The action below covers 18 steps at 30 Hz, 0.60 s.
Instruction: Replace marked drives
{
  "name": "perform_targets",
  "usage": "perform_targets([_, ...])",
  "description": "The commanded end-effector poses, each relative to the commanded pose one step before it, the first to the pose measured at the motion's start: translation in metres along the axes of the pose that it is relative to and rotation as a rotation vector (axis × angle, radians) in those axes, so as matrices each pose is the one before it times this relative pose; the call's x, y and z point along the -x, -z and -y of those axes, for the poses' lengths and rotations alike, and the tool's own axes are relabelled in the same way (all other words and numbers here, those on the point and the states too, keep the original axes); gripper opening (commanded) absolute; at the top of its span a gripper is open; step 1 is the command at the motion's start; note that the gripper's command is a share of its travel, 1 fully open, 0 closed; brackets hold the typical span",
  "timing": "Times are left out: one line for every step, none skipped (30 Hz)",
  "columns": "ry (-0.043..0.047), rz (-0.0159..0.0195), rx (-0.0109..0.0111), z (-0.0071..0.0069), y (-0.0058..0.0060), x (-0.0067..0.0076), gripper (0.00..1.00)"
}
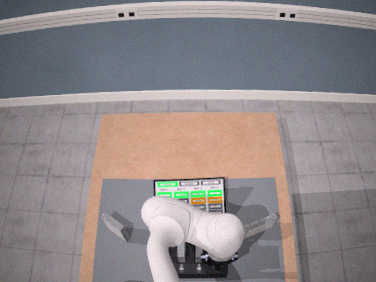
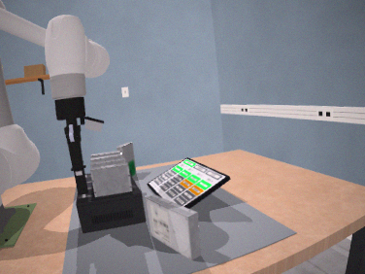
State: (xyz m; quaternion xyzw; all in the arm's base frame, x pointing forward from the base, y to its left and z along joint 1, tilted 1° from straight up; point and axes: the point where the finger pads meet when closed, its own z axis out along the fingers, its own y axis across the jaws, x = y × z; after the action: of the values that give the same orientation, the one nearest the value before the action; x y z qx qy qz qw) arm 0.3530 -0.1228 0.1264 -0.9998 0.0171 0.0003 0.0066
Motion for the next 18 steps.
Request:
perform_targets([-0.00011, -0.00085, -0.00009, -0.00005, 0.00036, -0.00038, 0.10])
perform_targets([0.00000, 0.00000, 0.00000, 0.00000, 0.00000, 0.00000, 0.10])
perform_targets([0.00000, 0.00000, 0.00000, 0.00000, 0.00000, 0.00000, 0.10])
perform_targets([0.00000, 0.00000, 0.00000, 0.00000, -0.00001, 0.00000, 0.10])
perform_targets([0.00000, 0.00000, 0.00000, 0.00000, -0.00003, 0.00000, 0.10])
perform_targets([0.00000, 0.00000, 0.00000, 0.00000, -0.00006, 0.00000, 0.10])
perform_targets([0.00000, 0.00000, 0.00000, 0.00000, -0.00009, 0.00000, 0.10])
perform_targets([0.00000, 0.00000, 0.00000, 0.00000, -0.00012, 0.00000, 0.10])
perform_targets([0.00000, 0.00000, 0.00000, 0.00000, -0.00016, 0.00000, 0.10])
perform_targets([0.00000, 0.00000, 0.00000, 0.00000, -0.00020, 0.00000, 0.10])
perform_targets([0.00000, 0.00000, 0.00000, 0.00000, -0.00024, 0.00000, 0.10])
perform_targets([0.00000, 0.00000, 0.00000, 0.00000, -0.00027, 0.00000, 0.10])
perform_targets([0.00000, 0.00000, 0.00000, 0.00000, -0.00031, 0.00000, 0.10])
perform_targets([0.00000, 0.00000, 0.00000, 0.00000, -0.00034, 0.00000, 0.10])
perform_targets([0.00000, 0.00000, 0.00000, 0.00000, 0.00000, 0.00000, 0.10])
perform_targets([0.00000, 0.00000, 0.00000, 0.00000, 0.00000, 0.00000, 0.10])
perform_targets([0.00000, 0.00000, 0.00000, 0.00000, -0.00037, 0.00000, 0.10])
perform_targets([0.00000, 0.00000, 0.00000, 0.00000, -0.00040, 0.00000, 0.10])
